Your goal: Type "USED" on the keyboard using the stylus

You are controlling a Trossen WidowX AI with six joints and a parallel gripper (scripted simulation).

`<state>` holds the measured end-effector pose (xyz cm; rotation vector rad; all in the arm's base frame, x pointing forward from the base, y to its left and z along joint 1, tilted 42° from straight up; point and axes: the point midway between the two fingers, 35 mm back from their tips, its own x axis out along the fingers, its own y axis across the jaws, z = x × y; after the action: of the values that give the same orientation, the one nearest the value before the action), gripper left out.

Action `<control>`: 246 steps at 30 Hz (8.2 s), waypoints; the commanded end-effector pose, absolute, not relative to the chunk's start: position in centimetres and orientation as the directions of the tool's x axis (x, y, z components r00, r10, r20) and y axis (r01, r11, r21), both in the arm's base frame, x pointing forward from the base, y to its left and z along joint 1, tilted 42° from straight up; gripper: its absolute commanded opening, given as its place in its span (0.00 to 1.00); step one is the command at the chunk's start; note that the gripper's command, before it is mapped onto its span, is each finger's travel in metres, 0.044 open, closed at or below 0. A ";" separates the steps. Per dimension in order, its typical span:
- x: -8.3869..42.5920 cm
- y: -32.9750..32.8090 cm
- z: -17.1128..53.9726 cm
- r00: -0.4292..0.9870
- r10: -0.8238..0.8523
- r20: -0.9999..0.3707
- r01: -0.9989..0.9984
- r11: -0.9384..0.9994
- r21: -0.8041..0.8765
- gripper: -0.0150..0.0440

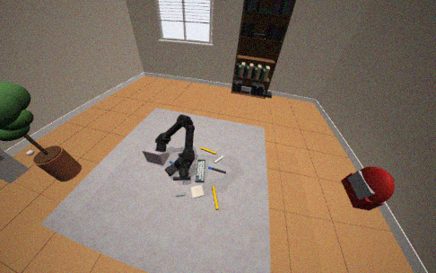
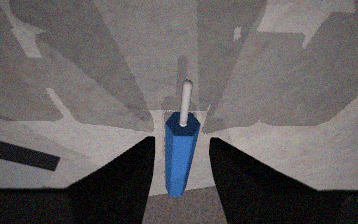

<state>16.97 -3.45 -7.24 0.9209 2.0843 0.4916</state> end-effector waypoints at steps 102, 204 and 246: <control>15.0 -8.2 -5.2 0.490 0.683 -0.541 0.305 -0.716 -0.628 0.25; 19.6 -7.4 -3.9 -0.454 0.469 -0.758 0.315 -0.711 -0.629 0.51; 19.6 -5.6 -5.9 -0.454 0.470 -0.757 0.316 -0.710 -0.629 0.51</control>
<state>19.73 -5.95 -5.65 1.6891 1.2217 -2.4732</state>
